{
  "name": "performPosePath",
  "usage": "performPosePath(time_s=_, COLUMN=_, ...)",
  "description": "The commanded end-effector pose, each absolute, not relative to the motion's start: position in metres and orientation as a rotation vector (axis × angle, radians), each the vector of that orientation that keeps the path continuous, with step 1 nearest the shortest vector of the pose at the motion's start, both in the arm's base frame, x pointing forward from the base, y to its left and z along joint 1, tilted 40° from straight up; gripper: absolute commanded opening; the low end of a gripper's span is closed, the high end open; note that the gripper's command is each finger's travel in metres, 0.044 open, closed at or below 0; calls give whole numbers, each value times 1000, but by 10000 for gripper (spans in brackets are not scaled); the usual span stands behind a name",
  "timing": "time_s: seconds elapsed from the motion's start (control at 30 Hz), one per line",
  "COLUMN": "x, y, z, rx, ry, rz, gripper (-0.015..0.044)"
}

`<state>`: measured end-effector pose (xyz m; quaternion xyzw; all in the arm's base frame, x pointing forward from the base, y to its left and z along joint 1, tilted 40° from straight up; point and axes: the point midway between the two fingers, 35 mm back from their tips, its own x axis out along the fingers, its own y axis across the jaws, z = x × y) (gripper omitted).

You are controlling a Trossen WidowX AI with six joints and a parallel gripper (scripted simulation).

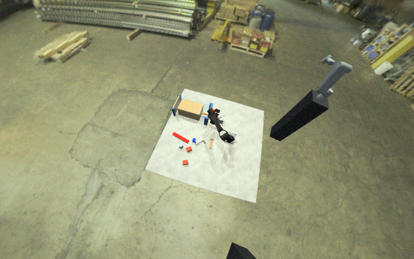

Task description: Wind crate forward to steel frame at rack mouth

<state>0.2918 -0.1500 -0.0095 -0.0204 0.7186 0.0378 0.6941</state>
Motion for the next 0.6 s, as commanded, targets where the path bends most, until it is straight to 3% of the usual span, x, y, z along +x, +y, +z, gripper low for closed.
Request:
performPosePath(time_s=0.0, x=293, y=-152, z=-6, rx=-109, ry=1586, rz=14, gripper=0)
performPosePath(time_s=0.57, x=293, y=-152, z=-6, rx=-325, ry=1542, rz=-198, gripper=0)
